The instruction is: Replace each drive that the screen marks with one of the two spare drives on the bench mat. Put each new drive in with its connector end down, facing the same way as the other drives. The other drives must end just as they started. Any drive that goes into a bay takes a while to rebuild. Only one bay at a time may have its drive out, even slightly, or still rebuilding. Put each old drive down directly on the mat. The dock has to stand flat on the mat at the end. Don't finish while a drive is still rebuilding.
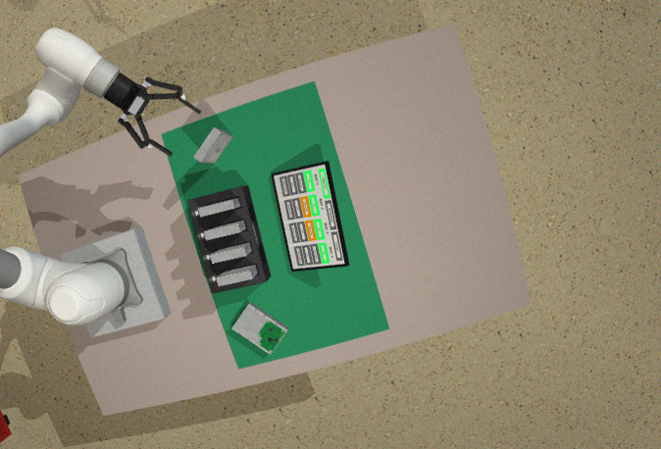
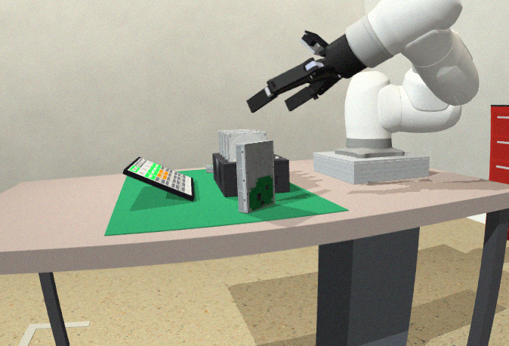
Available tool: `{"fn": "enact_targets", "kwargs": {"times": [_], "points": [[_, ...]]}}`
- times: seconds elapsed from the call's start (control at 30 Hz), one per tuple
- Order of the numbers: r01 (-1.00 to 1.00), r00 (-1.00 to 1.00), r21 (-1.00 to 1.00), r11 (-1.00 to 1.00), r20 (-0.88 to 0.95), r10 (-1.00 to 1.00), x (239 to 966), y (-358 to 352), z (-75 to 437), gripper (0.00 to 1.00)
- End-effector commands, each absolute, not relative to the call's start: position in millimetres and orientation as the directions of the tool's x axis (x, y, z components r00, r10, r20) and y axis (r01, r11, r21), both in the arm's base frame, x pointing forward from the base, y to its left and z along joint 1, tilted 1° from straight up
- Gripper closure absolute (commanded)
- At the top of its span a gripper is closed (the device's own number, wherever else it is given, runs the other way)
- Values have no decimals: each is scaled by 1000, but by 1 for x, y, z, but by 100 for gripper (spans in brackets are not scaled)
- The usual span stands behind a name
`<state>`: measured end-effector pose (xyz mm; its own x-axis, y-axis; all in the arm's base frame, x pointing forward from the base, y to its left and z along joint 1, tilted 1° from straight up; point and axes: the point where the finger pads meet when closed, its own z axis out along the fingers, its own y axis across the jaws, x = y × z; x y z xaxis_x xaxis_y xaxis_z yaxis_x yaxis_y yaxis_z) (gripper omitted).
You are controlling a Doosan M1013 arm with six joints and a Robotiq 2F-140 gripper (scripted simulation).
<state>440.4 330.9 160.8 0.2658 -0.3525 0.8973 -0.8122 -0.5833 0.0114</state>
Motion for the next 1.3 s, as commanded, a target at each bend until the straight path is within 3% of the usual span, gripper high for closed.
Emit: {"fn": "enact_targets", "kwargs": {"times": [0.0, 0.2, 0.83, 1.27], "points": [[-812, 307, 11, -583, 858, -411, 440, 331, 161, 11], [-812, 382, 13, -583, 767, -515, 440, 331, 161, 11], [-812, 432, 12, -584, 685, -587, 440, 331, 161, 11], [-812, 531, 14, -584, 436, -727, 440, 331, 161, 11]]}}
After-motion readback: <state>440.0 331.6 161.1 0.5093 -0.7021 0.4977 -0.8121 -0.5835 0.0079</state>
